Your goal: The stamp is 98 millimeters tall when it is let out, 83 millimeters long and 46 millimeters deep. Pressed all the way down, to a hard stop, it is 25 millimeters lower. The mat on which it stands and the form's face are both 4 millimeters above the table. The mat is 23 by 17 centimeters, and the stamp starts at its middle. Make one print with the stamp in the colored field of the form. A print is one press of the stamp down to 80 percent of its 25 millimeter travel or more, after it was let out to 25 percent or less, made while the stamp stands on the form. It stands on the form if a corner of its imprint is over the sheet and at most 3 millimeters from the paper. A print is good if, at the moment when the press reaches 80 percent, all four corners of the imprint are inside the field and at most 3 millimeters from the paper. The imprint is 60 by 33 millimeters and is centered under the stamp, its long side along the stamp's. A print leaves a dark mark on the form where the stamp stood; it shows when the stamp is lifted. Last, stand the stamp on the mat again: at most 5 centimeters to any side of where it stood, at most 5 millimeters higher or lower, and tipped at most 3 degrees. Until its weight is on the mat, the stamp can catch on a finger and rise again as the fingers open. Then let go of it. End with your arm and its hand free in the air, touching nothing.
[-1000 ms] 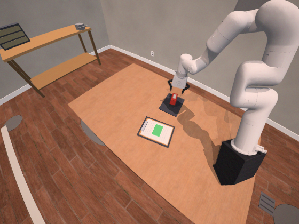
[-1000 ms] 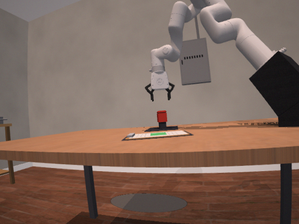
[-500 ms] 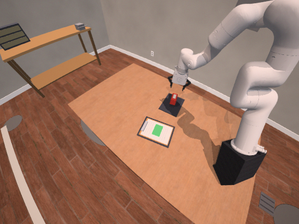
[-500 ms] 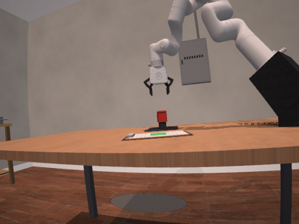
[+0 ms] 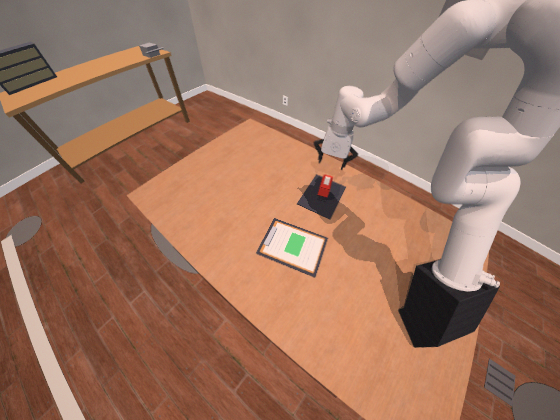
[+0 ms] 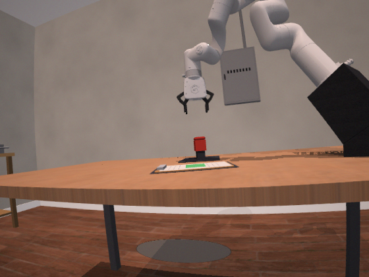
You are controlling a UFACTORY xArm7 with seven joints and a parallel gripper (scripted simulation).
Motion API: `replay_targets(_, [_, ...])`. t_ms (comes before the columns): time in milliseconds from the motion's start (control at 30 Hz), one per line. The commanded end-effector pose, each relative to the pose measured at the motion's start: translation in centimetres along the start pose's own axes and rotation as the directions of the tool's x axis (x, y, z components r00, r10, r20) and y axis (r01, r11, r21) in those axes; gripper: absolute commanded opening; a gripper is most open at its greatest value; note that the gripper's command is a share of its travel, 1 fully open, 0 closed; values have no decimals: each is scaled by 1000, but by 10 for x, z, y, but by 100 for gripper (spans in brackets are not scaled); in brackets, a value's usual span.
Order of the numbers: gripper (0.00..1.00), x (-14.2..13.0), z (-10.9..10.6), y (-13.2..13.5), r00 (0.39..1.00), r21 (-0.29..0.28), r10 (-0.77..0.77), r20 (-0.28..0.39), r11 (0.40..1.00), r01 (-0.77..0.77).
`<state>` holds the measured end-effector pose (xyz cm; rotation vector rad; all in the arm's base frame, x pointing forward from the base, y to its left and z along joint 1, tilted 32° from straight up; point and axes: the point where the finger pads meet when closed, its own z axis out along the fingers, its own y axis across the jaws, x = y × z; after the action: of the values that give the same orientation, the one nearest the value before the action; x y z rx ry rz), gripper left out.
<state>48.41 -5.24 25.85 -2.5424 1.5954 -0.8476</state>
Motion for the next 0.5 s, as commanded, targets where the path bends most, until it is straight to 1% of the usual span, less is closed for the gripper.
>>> replay_targets(0, [100, -33, -6, -12, 992, 5, 129, 4, 992, -129])
replay_targets(100, [100, -67, -9, -19, 964, 4, 267, 11, 964, -267])
replay_targets(200, [100, -107, -11, -23, 906, 0, 422, 17, 906, -422])
replay_targets(300, [100, -141, -12, -22, 849, -4, 527, 24, 850, -527])
replay_targets(367, [100, -141, -12, -22, 849, -4, 527, 24, 850, -527])
replay_targets(400, [100, -162, -12, -21, 779, -9, 626, 21, 779, -626])
replay_targets(467, [100, -188, -12, -17, 734, -13, 678, 28, 735, -678])
